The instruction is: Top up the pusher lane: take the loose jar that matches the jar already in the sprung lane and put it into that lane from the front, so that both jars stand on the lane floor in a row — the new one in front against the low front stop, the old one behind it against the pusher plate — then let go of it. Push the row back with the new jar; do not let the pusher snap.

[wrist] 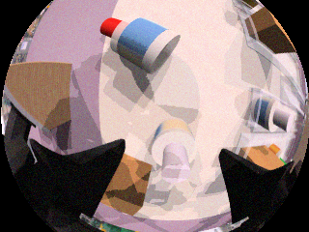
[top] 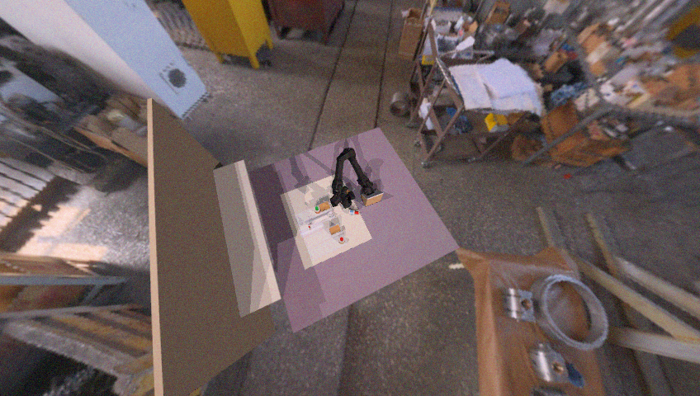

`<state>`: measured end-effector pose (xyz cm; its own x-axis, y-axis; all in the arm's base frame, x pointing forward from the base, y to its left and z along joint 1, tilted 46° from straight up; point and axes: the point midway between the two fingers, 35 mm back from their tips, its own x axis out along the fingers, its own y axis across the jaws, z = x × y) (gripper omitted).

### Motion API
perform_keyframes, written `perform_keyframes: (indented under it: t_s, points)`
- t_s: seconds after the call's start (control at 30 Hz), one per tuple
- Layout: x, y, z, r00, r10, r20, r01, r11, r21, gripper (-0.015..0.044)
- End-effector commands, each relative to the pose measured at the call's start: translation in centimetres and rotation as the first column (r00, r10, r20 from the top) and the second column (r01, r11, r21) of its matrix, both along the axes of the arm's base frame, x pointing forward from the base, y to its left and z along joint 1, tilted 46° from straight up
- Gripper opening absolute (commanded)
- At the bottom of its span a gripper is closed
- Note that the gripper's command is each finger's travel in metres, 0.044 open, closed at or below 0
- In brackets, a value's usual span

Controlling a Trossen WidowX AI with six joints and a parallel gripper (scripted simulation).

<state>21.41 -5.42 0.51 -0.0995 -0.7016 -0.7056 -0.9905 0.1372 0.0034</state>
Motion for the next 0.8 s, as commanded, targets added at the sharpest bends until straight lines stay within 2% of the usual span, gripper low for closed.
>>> perform_keyframes:
  t_s: [0.0,0.2,0.53,0.73,0.77]
  points:
    - [-0.11,-0.53,-0.44,1.0,0.005,-0.004,-0.005,1.0,-0.006,0.044]
    - [-0.23,-1.05,-0.91,1.0,0.005,-0.004,-0.005,1.0,-0.007,0.044]
    - [-0.23,-1.05,-0.91,1.0,0.005,-0.004,-0.005,1.0,-0.007,0.0177]
    - [-0.23,-1.05,-0.91,1.0,0.005,-0.004,-0.005,1.0,-0.007,0.0137]
    - [-0.23,-1.05,-0.91,1.0,0.005,-0.004,-0.005,1.0,-0.007,0.0111]
